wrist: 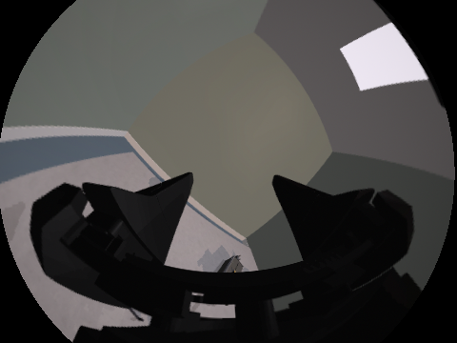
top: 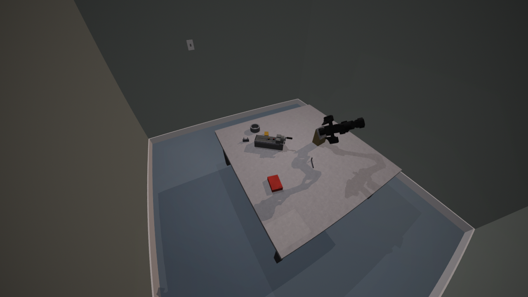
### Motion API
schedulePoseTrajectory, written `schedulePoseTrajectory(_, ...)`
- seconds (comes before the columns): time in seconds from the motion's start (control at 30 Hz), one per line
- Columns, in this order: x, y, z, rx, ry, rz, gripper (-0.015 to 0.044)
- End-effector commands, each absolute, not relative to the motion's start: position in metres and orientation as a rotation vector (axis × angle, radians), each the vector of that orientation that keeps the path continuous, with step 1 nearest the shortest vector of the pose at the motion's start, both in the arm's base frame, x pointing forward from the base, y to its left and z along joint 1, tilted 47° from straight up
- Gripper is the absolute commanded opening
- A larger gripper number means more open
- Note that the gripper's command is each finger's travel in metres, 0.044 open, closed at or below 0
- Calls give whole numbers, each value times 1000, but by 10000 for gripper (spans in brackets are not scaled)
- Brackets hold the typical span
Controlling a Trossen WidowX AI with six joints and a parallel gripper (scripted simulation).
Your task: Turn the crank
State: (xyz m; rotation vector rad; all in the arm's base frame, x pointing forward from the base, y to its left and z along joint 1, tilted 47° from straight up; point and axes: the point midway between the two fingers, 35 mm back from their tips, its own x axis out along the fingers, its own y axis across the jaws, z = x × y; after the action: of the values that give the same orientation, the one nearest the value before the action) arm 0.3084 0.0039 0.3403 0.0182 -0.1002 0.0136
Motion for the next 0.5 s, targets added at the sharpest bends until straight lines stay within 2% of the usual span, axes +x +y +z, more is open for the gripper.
schedulePoseTrajectory(0.0,309,4,340,18,-97,14,426)
schedulePoseTrajectory(0.03,312,3,338,19,-88,15,440)
schedulePoseTrajectory(0.47,370,-19,282,47,149,17,440)
